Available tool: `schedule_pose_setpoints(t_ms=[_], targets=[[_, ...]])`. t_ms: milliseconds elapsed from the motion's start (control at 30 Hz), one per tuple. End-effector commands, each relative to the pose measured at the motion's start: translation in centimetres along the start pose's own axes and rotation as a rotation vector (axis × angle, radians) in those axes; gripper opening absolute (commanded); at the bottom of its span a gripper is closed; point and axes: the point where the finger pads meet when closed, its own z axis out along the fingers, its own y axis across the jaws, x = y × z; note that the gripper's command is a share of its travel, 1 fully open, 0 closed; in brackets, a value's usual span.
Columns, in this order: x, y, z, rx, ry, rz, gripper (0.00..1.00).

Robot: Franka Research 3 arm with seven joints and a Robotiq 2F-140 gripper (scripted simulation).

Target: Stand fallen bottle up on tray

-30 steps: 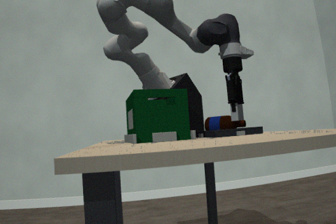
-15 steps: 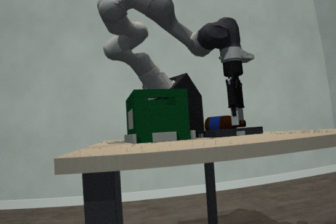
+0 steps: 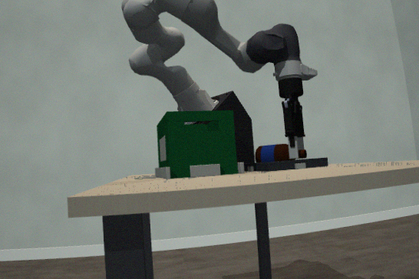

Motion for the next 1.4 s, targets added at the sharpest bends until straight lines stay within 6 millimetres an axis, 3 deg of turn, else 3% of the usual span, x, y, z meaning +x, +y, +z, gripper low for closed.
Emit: schedule_pose_setpoints(t_ms=[0,1233,1267,1367], targets=[[0.15,0.05,0.13,0.001,0.004,0.007,0.38],[0.15,0.05,0.14,0.001,0.004,0.007,0.38],[0.15,0.05,0.14,0.001,0.004,0.007,0.00],[0.15,0.05,0.14,0.001,0.004,0.007,0.00]])
